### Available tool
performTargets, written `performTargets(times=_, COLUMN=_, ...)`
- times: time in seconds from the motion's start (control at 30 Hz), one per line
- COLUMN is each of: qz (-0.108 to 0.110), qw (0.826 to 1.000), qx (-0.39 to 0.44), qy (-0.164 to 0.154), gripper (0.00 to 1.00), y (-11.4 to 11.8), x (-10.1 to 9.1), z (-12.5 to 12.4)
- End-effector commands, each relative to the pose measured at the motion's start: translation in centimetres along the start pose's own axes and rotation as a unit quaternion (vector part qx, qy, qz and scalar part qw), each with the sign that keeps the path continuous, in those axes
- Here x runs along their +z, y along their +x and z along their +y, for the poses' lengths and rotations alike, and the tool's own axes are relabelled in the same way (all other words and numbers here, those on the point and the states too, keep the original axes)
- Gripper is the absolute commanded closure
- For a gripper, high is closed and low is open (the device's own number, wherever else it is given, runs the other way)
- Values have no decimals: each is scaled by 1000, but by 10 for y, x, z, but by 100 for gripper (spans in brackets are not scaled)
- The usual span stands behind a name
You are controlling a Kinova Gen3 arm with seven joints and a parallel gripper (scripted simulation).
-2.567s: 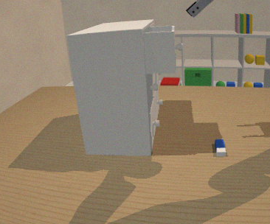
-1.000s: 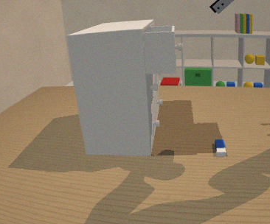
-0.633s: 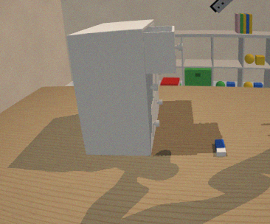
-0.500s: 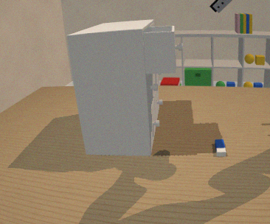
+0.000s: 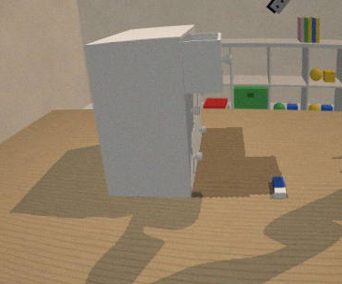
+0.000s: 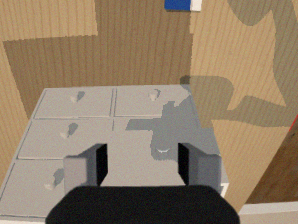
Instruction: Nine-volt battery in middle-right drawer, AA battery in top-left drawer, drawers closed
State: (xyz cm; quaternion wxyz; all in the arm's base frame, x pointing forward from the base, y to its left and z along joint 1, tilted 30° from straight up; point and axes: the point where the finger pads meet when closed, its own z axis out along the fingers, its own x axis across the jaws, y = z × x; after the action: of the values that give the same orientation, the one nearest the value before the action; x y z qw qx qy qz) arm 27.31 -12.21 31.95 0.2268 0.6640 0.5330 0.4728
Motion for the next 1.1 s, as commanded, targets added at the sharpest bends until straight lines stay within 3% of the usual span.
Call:
performTargets(times=0.0, qz=-4, qw=1000, qx=-8, qy=6, gripper=0, y=-2, x=0, z=2)
performTargets(times=0.5, qz=-5, qw=995, qx=-7, qy=103, gripper=0, y=-1, x=-7, z=8)
performTargets(times=0.57, qz=-5, qw=995, qx=-7, qy=103, gripper=0, y=-1, x=-7, z=8)
performTargets(times=1.07, qz=-5, qw=978, qx=-7, qy=208, gripper=0, y=-1, x=-14, z=14)
